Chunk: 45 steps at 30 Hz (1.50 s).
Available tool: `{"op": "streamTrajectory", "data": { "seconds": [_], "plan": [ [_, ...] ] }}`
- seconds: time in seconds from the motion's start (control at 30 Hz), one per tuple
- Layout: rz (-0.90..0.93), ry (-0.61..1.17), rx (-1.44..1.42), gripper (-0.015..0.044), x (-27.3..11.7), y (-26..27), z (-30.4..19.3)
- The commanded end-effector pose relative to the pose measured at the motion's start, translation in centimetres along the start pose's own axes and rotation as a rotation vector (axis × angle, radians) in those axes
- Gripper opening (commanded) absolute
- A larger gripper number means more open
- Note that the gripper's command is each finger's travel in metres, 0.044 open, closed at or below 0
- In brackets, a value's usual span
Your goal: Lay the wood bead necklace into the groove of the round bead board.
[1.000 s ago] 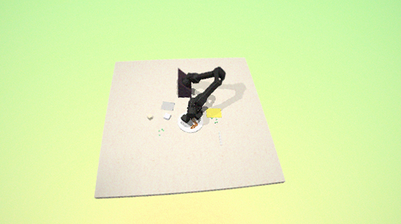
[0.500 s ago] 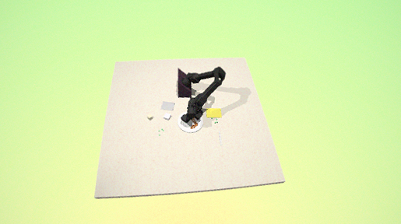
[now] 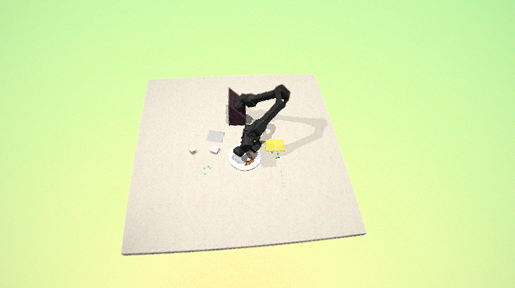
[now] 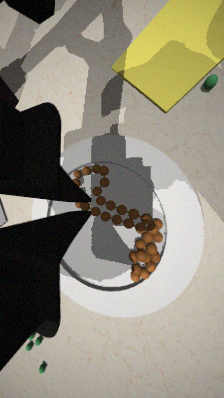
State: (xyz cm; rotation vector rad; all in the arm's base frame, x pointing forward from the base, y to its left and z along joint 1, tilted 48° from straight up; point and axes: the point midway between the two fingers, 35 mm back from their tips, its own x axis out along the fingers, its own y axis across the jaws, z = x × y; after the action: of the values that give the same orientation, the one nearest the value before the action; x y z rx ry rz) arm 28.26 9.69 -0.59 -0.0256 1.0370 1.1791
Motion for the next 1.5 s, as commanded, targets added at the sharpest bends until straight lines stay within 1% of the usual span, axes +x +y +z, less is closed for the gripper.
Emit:
{"op": "streamTrajectory", "data": {
  "seconds": [0.0, 0.33, 0.77, 1.47],
  "plan": [
    [0.003, -0.001, 0.005, 0.0, -0.1, 1.2, 0.3],
    [0.005, -0.002, 0.006, 0.0, 0.0, 4.1, 0.9],
    [0.005, -0.003, 0.006, 0.0, 0.8, 4.2, 0.9],
    [0.005, -0.003, 0.006, 0.0, 0.8, 4.2, 0.9]
  ]
}}
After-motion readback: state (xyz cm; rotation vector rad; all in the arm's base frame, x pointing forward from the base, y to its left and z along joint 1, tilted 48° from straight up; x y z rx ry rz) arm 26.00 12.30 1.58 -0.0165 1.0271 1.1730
